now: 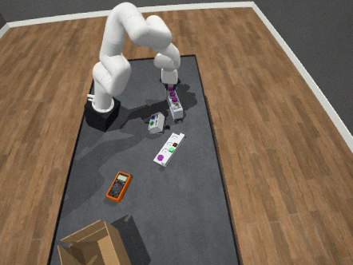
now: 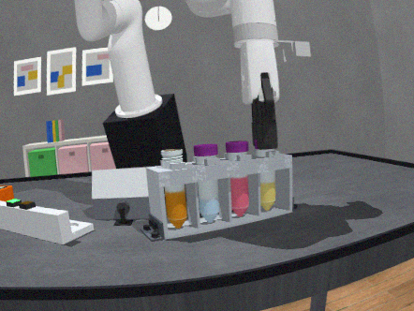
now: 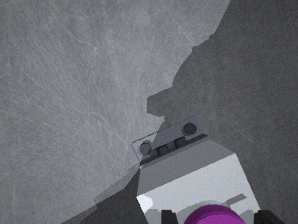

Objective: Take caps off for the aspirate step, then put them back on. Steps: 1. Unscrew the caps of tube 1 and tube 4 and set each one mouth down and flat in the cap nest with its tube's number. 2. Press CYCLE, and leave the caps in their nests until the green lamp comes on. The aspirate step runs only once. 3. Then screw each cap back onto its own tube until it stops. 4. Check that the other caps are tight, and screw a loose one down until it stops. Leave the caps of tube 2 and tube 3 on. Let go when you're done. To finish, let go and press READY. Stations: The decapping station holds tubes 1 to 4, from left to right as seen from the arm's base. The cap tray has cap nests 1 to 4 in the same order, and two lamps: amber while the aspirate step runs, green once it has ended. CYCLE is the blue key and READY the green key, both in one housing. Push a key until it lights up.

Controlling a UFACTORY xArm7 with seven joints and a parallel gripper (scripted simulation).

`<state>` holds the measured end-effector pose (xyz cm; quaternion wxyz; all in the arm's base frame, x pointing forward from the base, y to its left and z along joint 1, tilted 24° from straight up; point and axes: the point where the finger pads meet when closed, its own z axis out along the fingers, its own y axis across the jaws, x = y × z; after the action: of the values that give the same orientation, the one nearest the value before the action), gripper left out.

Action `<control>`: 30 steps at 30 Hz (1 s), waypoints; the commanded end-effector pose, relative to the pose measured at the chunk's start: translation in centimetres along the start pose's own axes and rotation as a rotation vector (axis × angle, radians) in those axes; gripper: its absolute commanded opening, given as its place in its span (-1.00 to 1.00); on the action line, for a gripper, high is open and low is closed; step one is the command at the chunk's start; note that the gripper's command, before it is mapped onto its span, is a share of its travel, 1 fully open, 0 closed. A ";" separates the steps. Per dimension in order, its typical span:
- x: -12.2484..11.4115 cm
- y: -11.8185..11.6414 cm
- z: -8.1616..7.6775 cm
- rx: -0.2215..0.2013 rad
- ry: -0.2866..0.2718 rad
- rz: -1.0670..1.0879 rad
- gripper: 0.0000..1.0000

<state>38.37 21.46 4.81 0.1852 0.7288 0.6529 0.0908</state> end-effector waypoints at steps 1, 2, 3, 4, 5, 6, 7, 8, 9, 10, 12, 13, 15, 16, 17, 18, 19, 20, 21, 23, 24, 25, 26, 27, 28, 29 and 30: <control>0.2 0.1 -0.2 -0.005 0.006 0.000 -0.08; 0.2 0.1 -0.2 -0.005 0.006 0.000 -0.08; 0.2 0.1 -0.5 -0.006 0.006 0.000 -0.08; 0.2 0.1 -0.5 -0.006 0.006 0.000 -0.08; 0.2 0.1 -0.5 -0.006 0.006 0.000 -0.08; 0.2 0.1 -0.8 -0.006 0.006 0.000 -0.08; 0.2 0.1 -1.1 -0.006 0.006 0.000 -0.08; 0.2 0.1 -1.4 -0.006 0.006 0.000 -0.08; 0.2 0.1 -1.7 -0.006 0.006 0.000 -0.08; 0.2 0.1 -2.0 -0.006 0.006 0.000 -0.08; 0.2 0.1 -2.6 -0.006 0.006 0.000 -0.08; 0.2 0.1 -2.9 -0.006 0.006 0.000 -0.08; 0.2 0.1 -3.5 -0.006 0.006 0.000 -0.08; 0.2 0.1 -3.8 -0.006 0.006 0.000 -0.08; 0.2 0.1 -4.1 -0.006 0.006 0.000 -0.08; 0.2 0.1 -4.4 -0.006 0.006 0.000 -0.08; 0.2 0.1 -4.7 -0.006 0.006 0.000 -0.08; 0.2 0.1 -4.8 -0.006 0.006 0.000 -0.08; 0.2 0.1 -4.8 -0.006 0.006 0.000 -0.08; 0.2 0.1 -4.8 -0.006 0.006 0.000 -0.08; 0.2 0.1 -4.8 -0.006 0.006 0.000 -0.08; -0.6 0.2 -4.8 -0.006 0.005 -0.083 -0.08; -1.4 0.2 -4.8 -0.006 0.005 -0.166 -0.08; -2.3 0.2 -4.8 -0.007 0.005 -0.250 -0.08; -3.0 0.3 -4.8 -0.007 0.004 -0.300 -0.08; -3.3 0.3 -4.8 -0.007 0.004 -0.328 -0.08; -3.6 0.3 -4.8 -0.007 0.004 -0.364 -0.08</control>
<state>36.60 20.91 9.08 0.1979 0.6856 0.6958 0.0812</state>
